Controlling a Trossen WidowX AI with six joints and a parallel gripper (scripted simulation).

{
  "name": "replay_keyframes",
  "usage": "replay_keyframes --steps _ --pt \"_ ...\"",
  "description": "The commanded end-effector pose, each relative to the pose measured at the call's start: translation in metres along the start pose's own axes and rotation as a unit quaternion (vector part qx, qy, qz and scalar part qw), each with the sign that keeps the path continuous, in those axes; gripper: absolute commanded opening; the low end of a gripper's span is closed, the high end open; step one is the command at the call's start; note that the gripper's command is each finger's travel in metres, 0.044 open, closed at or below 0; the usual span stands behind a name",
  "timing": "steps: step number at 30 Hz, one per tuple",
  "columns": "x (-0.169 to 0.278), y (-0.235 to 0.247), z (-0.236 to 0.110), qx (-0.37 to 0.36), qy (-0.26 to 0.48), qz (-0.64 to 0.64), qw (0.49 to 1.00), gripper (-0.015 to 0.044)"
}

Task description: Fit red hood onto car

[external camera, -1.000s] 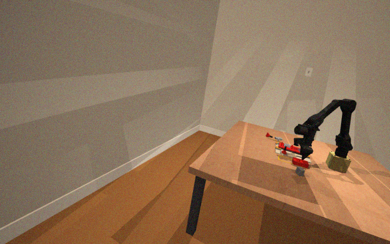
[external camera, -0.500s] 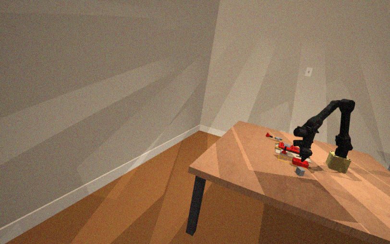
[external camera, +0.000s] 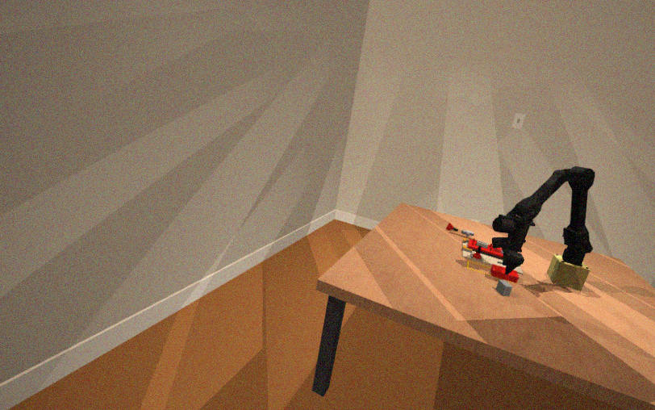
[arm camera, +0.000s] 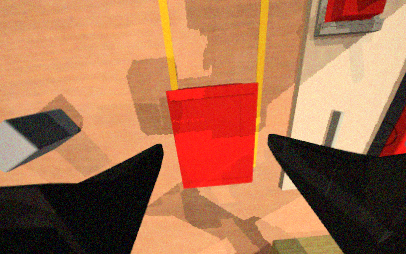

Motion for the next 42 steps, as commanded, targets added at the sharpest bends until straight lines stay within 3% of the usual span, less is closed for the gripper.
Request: replay_keyframes --steps 1,41,42 --pt "0.002 -0.001 0.003 0.0 0.003 -0.002 1.0 0.044" --pt "0.002 -0.001 0.022 0.0 0.003 -0.002 1.0 0.044" --pt "0.0 0.0 0.019 0.0 0.0 0.0 1.0 0.0414"
Point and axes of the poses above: the point midway between the two fingers, 35 mm back from their tips, its own z axis out along the fingers, its own y axis across the jaws, x = y × z, the point moved 4 cm from there along -z, back along the fingers, and after that the axes turned 7 degrees about z, right-handed, at the moved point
